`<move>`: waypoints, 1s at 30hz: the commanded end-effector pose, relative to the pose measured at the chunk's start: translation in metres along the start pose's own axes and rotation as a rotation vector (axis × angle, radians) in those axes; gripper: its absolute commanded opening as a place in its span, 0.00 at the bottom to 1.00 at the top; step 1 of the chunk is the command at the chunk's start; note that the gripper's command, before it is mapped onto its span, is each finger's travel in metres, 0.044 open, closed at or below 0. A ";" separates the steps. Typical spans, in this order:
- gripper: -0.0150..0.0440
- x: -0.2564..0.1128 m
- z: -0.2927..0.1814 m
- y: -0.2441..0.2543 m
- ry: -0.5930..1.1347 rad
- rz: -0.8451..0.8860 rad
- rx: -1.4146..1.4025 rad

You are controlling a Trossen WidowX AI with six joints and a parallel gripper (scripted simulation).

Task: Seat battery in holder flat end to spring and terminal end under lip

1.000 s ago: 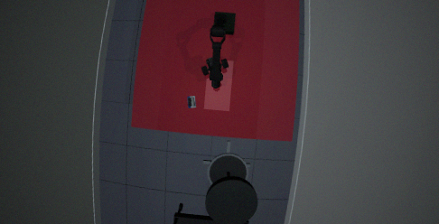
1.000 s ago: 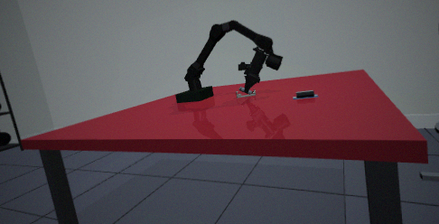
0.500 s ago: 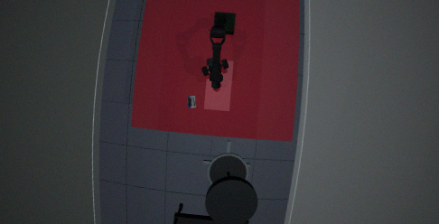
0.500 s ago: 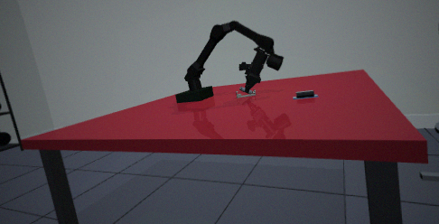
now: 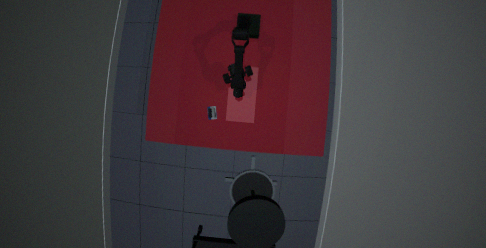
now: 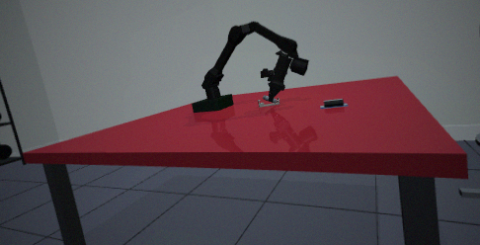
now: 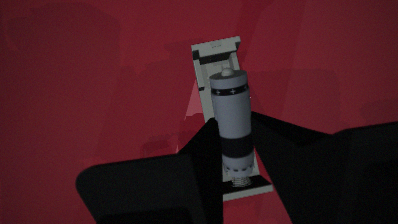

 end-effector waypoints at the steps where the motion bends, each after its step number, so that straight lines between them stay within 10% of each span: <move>1: 0.36 0.001 -0.001 0.001 0.035 -0.004 -0.002; 30: 0.36 0.008 0.012 0.005 0.180 -0.033 -0.013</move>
Point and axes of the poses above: the point midway between the two fingers, 35 mm back from their tips, its own x axis out along the fingers, its own y axis across the jaws, z = x × y, the point moved 7 cm from there along -x, back along the fingers, and after that the axes turned 5 degrees about x, right-handed, at the moved point
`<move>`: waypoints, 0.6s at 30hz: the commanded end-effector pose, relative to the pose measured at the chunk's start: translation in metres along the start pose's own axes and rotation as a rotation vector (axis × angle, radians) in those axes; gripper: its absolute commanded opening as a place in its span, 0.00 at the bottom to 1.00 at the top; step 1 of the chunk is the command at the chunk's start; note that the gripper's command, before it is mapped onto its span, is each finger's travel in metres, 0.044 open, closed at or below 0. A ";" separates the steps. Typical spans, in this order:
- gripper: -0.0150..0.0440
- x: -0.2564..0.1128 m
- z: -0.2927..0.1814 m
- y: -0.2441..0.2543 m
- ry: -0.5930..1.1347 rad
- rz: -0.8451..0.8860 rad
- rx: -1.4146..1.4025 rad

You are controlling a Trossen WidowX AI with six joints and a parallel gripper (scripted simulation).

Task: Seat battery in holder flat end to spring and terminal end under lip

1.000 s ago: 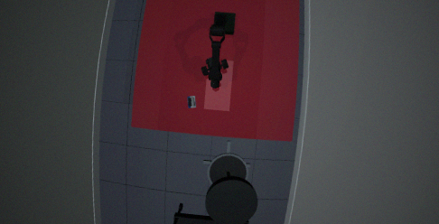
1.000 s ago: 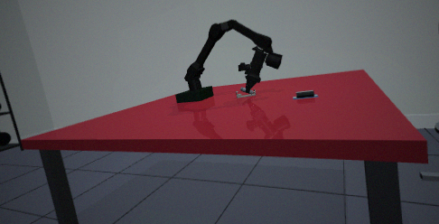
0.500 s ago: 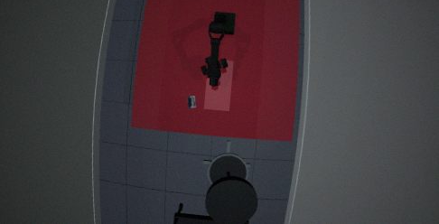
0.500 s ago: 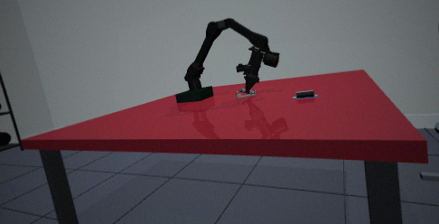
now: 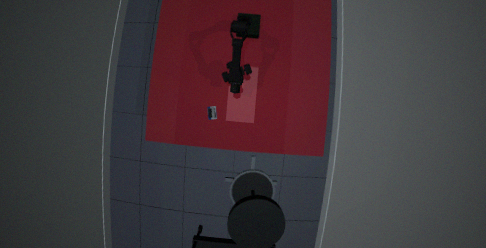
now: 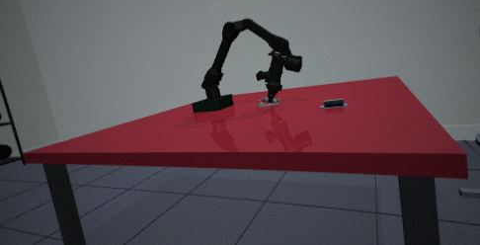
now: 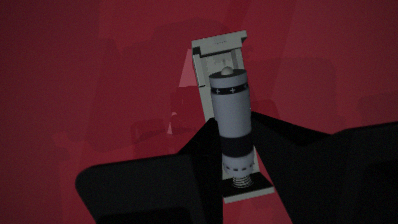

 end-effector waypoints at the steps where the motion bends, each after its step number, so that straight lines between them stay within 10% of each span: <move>1: 0.36 0.002 -0.001 0.001 0.037 -0.004 -0.004; 18: 0.36 0.005 0.007 0.002 0.123 -0.018 -0.016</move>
Point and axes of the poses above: the point midway between the two fingers, 35 mm back from their tips, its own x axis out along the fingers, its own y axis across the jaws, z = x × y, the point moved 7 cm from there along -x, back along the fingers, and after that the axes turned 5 degrees about x, right-handed, at the moved point
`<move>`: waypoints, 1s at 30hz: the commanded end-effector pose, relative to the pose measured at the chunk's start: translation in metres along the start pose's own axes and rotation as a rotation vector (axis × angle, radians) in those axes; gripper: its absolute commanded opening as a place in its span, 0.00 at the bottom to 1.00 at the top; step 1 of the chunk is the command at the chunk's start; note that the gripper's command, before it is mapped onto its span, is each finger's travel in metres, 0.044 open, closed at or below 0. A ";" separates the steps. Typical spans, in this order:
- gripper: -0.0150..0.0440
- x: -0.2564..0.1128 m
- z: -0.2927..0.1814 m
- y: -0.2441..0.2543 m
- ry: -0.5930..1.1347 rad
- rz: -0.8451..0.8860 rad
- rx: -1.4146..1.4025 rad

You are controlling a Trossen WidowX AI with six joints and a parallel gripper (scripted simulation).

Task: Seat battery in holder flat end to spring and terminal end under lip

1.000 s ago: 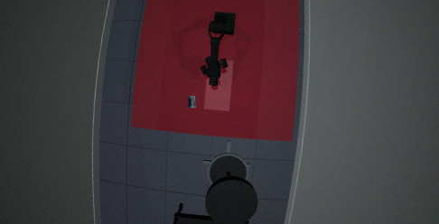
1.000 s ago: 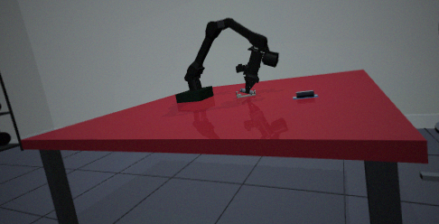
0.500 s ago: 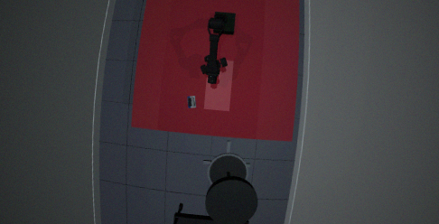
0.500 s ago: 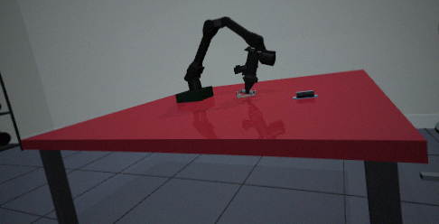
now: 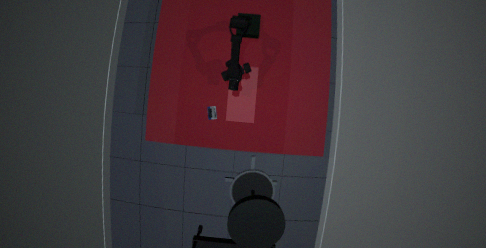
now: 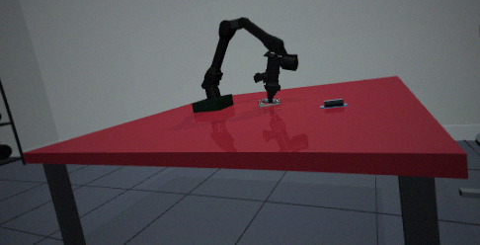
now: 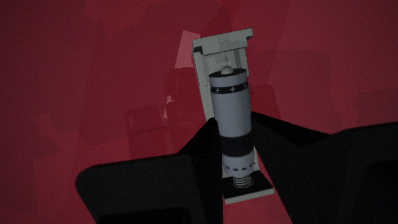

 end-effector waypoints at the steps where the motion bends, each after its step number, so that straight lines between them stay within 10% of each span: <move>1: 0.36 0.002 -0.001 0.000 0.036 -0.004 -0.005; 30: 0.36 0.007 0.015 0.002 0.185 -0.017 -0.030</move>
Point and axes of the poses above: the point midway between the two fingers, 35 mm back from their tips, its own x axis out along the fingers, its own y axis across the jaws, z = x × y, the point moved 7 cm from there along -x, back along the fingers, and after that the axes turned 5 degrees about x, right-handed, at the moved point
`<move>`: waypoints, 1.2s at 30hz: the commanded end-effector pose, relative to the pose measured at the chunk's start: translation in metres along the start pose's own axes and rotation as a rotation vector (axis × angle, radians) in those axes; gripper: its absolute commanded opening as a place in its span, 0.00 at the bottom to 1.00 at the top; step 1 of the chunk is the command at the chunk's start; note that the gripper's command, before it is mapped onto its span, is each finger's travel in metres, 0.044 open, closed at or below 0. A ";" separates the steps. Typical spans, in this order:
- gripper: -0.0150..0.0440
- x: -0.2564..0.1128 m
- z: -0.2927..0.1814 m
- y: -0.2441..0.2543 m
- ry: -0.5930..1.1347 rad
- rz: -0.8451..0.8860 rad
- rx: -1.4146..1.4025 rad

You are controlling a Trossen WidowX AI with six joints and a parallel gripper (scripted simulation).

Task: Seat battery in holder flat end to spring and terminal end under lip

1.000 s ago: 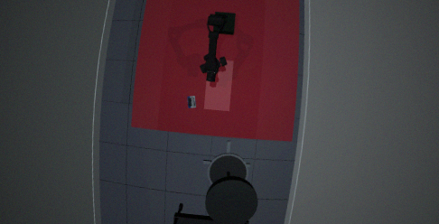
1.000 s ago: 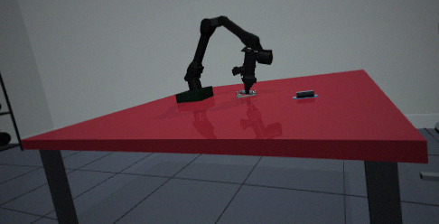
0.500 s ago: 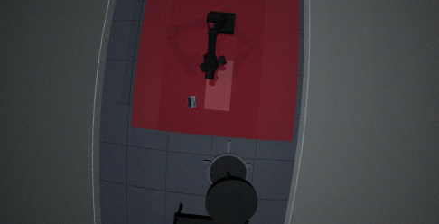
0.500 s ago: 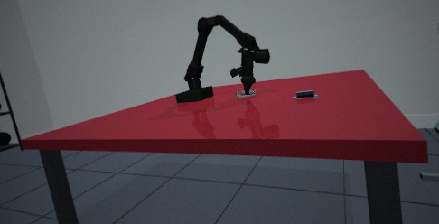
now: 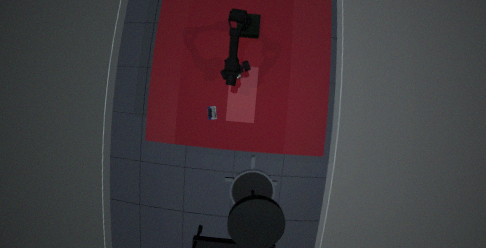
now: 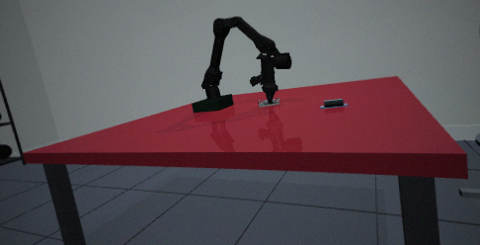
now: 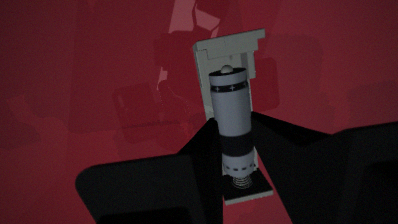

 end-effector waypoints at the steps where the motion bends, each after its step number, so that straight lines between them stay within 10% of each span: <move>1: 0.36 0.001 0.000 -0.001 0.026 -0.004 -0.007; 36: 0.36 0.002 0.016 0.000 0.046 -0.001 -0.011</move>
Point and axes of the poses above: the point midway between the two fingers, 35 mm back from their tips, its own x axis out along the fingers, its own y axis across the jaws, z = x × y, the point moved 7 cm from there along -x, back along the fingers, and after that the axes turned 5 degrees about x, right-handed, at the moved point
